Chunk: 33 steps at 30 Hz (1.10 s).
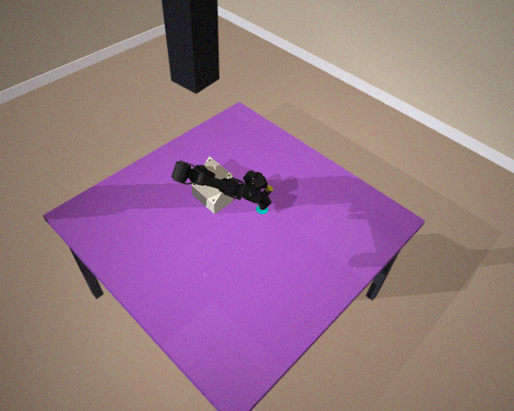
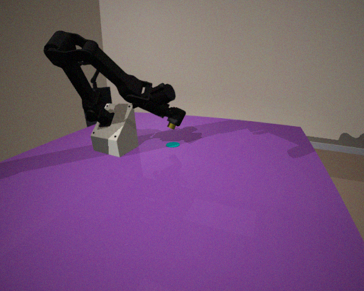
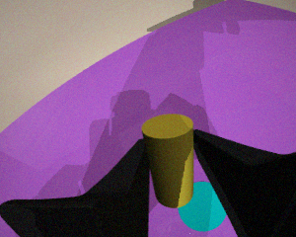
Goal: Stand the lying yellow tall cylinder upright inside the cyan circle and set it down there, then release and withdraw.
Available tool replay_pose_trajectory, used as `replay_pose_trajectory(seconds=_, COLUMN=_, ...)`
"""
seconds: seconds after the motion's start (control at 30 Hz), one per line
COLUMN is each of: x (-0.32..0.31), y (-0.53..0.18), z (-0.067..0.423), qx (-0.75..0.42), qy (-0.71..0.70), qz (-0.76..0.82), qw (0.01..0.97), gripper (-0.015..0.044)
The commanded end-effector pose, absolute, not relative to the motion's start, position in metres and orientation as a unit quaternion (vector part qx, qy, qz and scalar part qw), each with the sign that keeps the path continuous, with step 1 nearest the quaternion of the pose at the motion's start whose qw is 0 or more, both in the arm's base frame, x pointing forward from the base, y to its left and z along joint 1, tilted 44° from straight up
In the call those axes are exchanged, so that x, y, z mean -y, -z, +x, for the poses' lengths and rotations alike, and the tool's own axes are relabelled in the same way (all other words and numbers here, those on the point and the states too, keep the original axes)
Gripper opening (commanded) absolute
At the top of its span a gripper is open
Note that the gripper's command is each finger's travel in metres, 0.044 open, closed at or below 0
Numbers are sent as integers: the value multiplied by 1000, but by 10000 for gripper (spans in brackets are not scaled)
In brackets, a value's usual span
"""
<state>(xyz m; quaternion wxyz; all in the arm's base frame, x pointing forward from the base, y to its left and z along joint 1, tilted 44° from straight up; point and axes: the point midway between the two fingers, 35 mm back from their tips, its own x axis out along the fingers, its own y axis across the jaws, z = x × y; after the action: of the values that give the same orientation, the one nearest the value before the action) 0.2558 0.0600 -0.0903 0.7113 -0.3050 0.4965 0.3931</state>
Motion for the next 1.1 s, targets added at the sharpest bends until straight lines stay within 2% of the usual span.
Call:
replay_pose_trajectory(seconds=0.0, x=-61, y=88, z=256, qx=-481, qy=-399, qz=-306, qw=718, gripper=105)
replay_pose_trajectory(seconds=1.07, x=-59, y=71, z=254, qx=-372, qy=-419, qz=-319, qw=764, gripper=105)
